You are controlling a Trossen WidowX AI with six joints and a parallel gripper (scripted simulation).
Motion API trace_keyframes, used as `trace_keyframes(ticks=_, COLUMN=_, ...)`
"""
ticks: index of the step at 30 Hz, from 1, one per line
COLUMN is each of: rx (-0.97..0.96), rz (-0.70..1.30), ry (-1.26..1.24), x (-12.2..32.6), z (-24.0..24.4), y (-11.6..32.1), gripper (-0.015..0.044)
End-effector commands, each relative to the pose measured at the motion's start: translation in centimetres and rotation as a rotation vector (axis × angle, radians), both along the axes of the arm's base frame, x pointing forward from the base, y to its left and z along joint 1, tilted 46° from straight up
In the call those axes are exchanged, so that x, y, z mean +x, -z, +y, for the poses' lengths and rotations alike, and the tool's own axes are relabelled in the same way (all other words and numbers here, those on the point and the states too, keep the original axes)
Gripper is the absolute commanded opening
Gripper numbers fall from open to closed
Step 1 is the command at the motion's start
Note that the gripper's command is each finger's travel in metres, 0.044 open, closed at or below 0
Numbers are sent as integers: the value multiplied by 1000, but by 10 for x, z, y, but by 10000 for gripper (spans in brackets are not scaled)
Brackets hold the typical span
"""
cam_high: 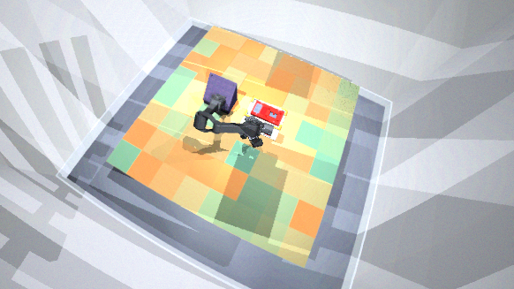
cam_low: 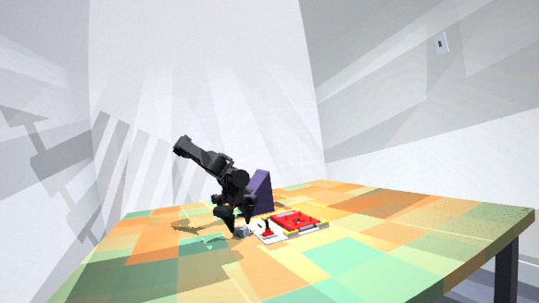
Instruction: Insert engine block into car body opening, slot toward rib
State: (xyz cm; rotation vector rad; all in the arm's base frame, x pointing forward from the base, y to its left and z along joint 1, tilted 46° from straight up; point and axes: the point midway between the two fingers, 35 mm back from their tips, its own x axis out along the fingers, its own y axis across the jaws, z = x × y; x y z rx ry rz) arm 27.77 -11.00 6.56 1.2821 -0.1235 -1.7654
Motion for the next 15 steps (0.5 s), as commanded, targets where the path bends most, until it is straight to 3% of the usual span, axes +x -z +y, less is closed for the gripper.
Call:
trace_keyframes(ticks=1, rx=-5, rz=7, ry=-4, x=-1, z=-5, y=5, gripper=440)
trace_keyframes(ticks=3, rx=-5, rz=7, ry=-4, x=-1, z=-6, y=5, gripper=440)
trace_keyframes(ticks=14, rx=-5, rz=7, ry=-4, x=-1, z=-6, y=5, gripper=151)
trace_keyframes(ticks=15, rx=-5, rz=7, ry=-4, x=-1, z=-6, y=5, gripper=145)
